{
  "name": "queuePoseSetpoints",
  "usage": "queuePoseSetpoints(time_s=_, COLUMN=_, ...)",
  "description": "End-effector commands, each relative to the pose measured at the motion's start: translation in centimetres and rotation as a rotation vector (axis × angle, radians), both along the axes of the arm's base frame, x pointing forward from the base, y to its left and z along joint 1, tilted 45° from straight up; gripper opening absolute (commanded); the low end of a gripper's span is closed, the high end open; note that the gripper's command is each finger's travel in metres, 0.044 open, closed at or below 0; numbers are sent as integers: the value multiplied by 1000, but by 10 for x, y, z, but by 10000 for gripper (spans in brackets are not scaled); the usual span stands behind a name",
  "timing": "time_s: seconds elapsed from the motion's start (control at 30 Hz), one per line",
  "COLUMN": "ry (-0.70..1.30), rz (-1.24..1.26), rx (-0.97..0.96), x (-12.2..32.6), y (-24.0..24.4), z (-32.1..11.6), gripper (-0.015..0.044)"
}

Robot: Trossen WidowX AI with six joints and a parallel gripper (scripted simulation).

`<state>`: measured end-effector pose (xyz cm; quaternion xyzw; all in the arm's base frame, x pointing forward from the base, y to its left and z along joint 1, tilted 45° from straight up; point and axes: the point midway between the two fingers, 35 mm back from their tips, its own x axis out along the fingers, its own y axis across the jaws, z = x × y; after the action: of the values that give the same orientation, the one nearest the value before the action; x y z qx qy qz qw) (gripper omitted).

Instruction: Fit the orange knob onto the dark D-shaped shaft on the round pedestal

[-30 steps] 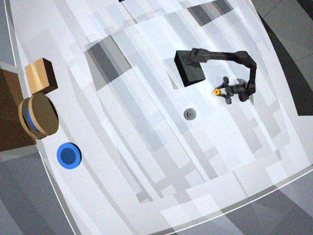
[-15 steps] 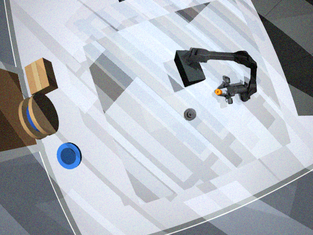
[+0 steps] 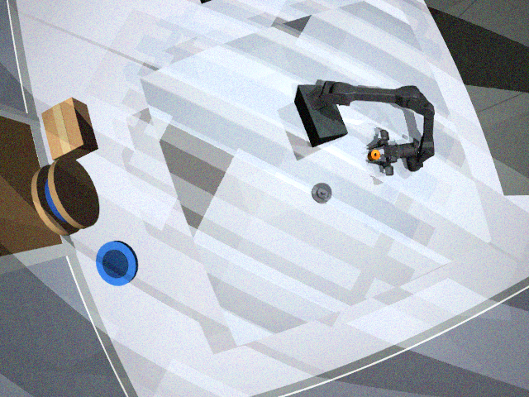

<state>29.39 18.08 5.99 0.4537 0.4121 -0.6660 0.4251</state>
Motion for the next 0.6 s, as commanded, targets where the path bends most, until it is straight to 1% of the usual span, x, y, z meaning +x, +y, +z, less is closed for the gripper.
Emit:
queuePoseSetpoints(time_s=0.0, ry=-1, rz=0, rx=0, x=0, y=0, z=0, gripper=260)
queuePoseSetpoints(time_s=0.4, ry=-1, rz=0, rx=0, x=0, y=0, z=0, gripper=260)
queuePoseSetpoints(time_s=0.57, ry=-1, rz=0, rx=0, x=0, y=0, z=0, gripper=391)
